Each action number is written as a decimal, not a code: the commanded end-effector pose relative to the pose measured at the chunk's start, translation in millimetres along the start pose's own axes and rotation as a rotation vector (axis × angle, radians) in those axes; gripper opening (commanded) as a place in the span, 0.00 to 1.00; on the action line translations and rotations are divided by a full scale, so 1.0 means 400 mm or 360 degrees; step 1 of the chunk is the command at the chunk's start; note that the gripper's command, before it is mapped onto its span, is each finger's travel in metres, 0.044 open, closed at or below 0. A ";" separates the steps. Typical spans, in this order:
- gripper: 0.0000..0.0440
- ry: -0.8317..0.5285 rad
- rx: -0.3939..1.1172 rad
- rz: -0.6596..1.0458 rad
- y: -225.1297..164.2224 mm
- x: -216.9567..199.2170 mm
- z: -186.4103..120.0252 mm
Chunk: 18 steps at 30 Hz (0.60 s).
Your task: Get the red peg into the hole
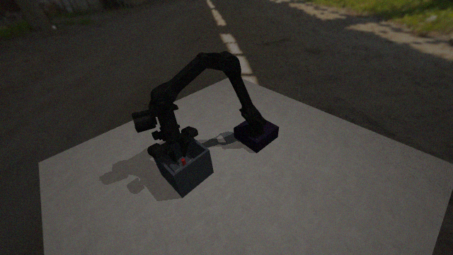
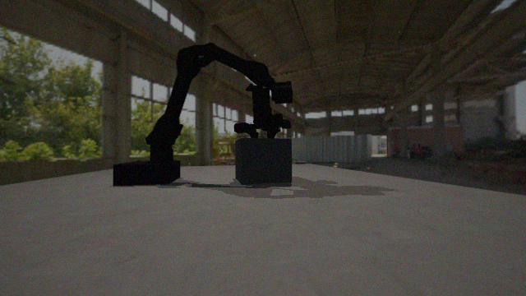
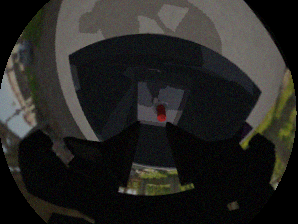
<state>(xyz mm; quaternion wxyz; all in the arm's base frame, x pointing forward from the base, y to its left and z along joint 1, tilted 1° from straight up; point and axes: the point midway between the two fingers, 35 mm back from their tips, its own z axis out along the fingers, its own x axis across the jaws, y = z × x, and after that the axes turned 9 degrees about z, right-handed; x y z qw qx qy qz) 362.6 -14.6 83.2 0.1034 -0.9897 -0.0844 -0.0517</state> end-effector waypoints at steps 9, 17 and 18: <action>0.50 0.0113 0.0160 0.0026 0.000 0.037 -0.072; 0.49 0.0185 0.0230 0.0027 0.009 0.060 -0.115; 0.47 0.0194 0.0235 0.0023 0.011 0.063 -0.121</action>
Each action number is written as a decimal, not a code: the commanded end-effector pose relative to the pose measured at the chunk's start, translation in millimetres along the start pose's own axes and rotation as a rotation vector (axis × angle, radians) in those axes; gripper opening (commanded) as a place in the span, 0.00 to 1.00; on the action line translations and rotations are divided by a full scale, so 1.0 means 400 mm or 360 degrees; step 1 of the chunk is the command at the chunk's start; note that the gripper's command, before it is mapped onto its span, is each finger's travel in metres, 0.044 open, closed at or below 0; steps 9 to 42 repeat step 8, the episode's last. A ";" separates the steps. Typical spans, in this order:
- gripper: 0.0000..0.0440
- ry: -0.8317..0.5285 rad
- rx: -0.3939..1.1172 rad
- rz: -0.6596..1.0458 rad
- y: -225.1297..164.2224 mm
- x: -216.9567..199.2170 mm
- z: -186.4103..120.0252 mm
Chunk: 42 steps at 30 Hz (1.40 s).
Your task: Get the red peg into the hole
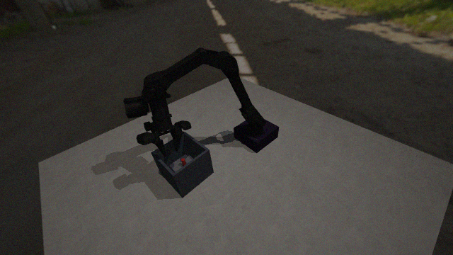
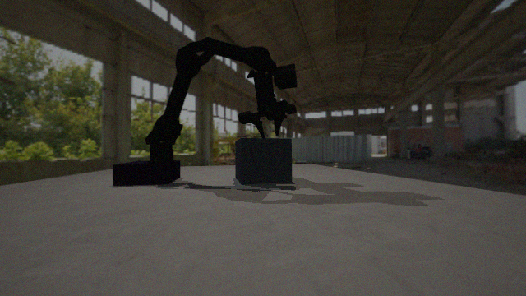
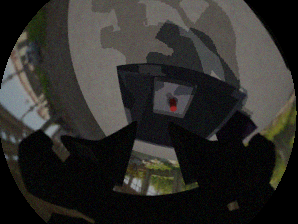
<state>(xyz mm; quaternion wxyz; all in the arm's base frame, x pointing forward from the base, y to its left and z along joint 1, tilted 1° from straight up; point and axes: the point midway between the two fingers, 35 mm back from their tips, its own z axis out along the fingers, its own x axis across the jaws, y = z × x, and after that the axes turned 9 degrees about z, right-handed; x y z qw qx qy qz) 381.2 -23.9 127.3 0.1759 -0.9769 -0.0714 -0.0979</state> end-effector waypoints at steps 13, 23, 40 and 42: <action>0.43 0.0088 0.0056 -0.0061 0.016 0.036 -0.032; 0.43 0.0088 0.0056 -0.0061 0.016 0.036 -0.032; 0.43 0.0088 0.0056 -0.0061 0.016 0.036 -0.032; 0.43 0.0088 0.0056 -0.0061 0.016 0.036 -0.032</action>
